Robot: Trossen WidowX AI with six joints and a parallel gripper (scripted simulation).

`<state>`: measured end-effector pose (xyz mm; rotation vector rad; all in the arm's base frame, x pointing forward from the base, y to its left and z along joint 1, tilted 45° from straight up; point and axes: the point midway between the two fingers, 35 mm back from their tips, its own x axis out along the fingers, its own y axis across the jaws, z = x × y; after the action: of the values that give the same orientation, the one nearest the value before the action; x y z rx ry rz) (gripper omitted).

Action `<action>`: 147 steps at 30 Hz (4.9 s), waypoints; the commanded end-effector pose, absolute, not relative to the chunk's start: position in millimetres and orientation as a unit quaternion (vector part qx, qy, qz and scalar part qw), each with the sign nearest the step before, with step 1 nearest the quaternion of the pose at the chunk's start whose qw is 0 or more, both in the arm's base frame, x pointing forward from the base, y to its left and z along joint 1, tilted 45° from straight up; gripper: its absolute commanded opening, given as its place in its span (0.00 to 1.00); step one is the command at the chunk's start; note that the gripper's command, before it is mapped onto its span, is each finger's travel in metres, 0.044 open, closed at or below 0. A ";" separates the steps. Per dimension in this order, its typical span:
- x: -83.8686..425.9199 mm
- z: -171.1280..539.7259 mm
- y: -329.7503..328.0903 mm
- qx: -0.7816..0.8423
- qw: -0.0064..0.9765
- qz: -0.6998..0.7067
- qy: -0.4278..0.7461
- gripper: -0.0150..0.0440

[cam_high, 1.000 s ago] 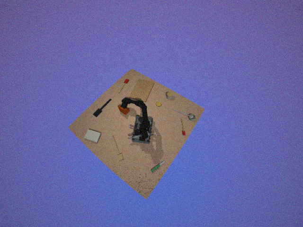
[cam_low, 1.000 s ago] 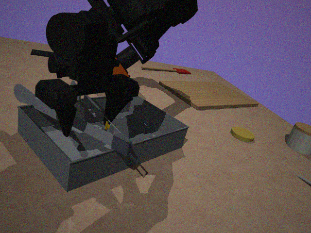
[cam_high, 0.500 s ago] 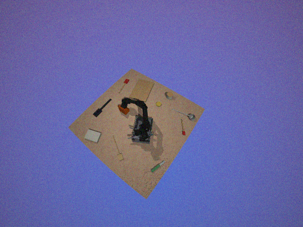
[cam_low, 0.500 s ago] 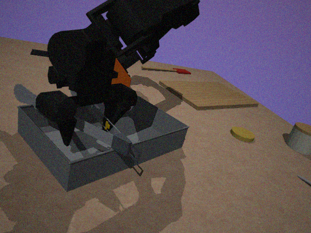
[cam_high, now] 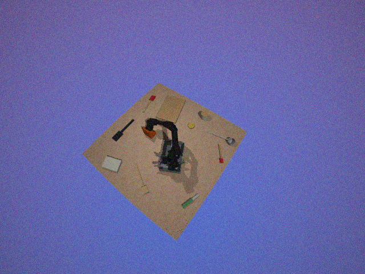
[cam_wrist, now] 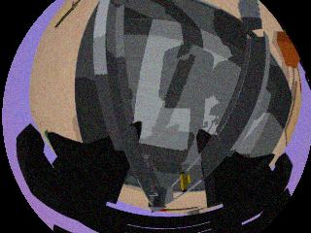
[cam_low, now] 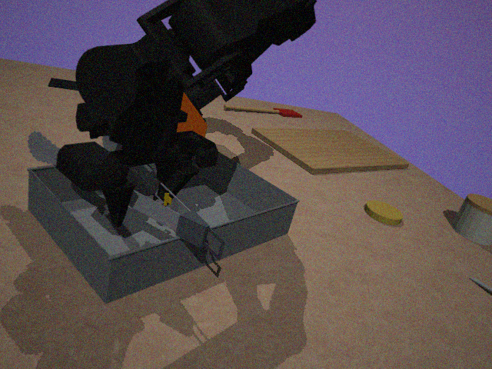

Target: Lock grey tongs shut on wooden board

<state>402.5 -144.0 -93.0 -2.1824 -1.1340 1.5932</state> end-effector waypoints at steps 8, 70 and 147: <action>402.5 -93.2 -143.8 -0.740 0.105 0.541 -0.385 0.58; 391.7 -23.0 -207.3 -0.724 0.076 0.575 -0.373 0.00; 412.1 132.6 -57.3 -0.173 -0.725 -0.289 -0.601 0.00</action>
<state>413.8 -64.3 122.5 0.5007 1.3915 0.5377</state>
